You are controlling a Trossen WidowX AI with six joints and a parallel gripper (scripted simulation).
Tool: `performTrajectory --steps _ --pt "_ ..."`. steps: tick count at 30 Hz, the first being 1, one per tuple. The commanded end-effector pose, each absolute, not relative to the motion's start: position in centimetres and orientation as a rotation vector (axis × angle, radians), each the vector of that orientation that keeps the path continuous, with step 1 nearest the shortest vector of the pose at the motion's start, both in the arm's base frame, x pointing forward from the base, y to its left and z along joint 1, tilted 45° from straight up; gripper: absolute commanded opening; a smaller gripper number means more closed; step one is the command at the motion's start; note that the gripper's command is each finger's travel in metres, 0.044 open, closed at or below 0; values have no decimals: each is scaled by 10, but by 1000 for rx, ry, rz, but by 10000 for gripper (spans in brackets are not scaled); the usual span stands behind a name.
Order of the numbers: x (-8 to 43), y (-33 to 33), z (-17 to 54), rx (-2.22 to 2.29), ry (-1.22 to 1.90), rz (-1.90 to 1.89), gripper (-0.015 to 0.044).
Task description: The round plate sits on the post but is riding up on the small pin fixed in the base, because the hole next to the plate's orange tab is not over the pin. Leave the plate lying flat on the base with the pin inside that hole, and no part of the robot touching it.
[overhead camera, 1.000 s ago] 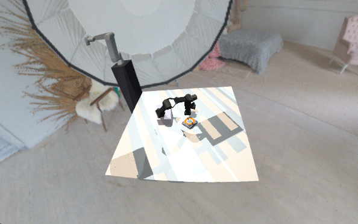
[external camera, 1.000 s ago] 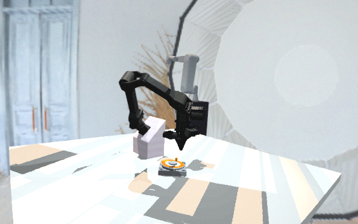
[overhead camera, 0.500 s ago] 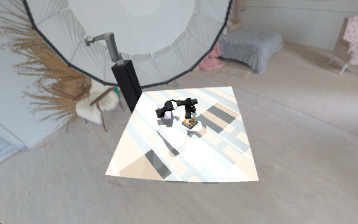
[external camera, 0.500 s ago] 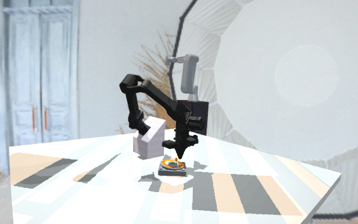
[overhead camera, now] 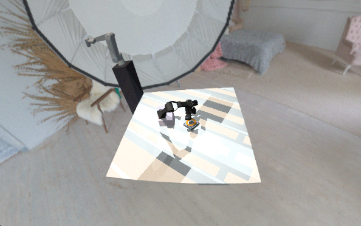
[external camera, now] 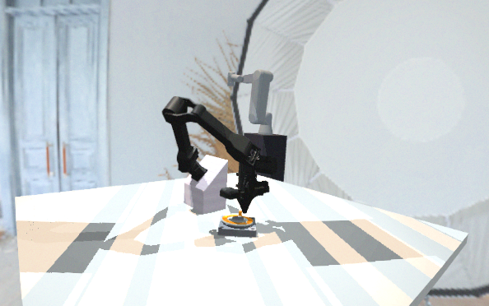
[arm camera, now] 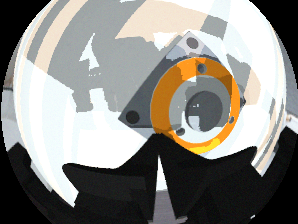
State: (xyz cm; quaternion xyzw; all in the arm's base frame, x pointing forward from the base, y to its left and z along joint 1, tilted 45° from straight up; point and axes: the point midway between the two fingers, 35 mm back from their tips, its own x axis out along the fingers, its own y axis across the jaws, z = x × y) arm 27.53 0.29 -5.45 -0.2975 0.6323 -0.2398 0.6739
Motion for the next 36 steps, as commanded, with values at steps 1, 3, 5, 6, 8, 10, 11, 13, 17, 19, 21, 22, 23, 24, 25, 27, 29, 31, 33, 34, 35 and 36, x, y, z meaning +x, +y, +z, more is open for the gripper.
performTrajectory --steps 1,3,5,6,8,10,11,13,17,19,21,22,23,24,25,27,29,31,33,34,35,36 --pt "269 -1 -53 -677 1423 -540 0" --pt "267 -2 -52 -677 1423 -540 0" --pt "265 -3 -51 -677 1423 -540 0" --pt "264 -3 -50 -677 1423 -540 0" --pt "262 -5 -49 -677 1423 -540 0" --pt "260 -6 -48 -677 1423 -540 0" --pt "260 -7 -47 -677 1423 -540 0" --pt "258 -9 -46 -677 1423 -540 0" --pt "255 -12 -42 -678 1424 -540 0" --pt "254 -13 -41 -678 1424 -541 0" --pt "253 -14 -39 -678 1424 -541 0" --pt "253 -15 -38 -678 1424 -541 0" --pt "252 -15 -38 -678 1424 -541 0" --pt "252 -16 -37 -678 1424 -541 0" --pt "251 -17 -36 -678 1424 -541 0" --pt "250 -18 -35 -678 1424 -541 0" --pt "249 -19 -33 -678 1424 -541 0" --pt "249 -21 -32 -678 1424 -541 0" --pt "248 -22 -30 -679 1424 -541 0" --pt "248 -22 -30 -679 1424 -541 0" --pt "248 -23 -29 -679 1424 -541 0" --pt "247 -24 -28 -679 1424 -541 0"
